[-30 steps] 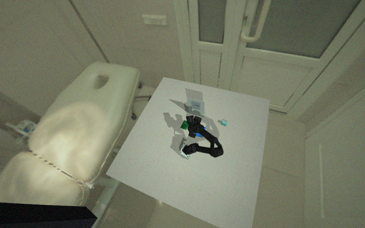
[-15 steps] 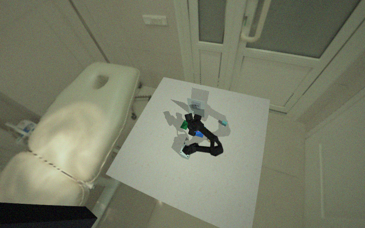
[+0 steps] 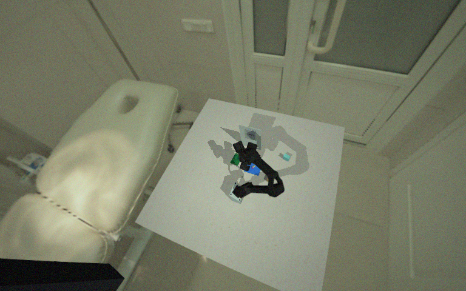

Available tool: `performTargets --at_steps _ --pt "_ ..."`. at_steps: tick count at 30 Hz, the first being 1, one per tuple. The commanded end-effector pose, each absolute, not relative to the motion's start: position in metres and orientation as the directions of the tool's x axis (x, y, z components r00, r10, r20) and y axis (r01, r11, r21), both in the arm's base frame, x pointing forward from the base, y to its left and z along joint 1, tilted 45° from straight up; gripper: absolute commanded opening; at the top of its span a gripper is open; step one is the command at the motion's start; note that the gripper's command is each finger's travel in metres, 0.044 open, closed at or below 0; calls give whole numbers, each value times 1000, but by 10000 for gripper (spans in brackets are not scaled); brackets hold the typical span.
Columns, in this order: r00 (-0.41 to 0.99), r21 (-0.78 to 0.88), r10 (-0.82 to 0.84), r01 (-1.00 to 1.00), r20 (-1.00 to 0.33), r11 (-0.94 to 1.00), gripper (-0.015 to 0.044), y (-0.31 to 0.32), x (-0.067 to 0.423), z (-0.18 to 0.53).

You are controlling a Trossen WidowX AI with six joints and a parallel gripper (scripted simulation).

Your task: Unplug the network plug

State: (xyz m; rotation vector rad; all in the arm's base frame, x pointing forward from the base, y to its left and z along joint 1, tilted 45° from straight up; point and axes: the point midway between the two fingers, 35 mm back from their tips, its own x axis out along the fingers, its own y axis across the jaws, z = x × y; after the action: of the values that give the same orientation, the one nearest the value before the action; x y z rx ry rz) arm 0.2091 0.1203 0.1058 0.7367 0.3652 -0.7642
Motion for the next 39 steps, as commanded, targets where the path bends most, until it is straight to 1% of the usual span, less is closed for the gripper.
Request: performTargets --at_steps 1,12,23,39 --pt "679 469 -490 733 -547 492 156 129 206 114" --pt "684 474 -492 729 -539 494 156 143 200 134" --pt "684 474 -492 729 -539 494 440 143 200 134" --pt "684 474 -492 729 -539 494 440 143 200 134"
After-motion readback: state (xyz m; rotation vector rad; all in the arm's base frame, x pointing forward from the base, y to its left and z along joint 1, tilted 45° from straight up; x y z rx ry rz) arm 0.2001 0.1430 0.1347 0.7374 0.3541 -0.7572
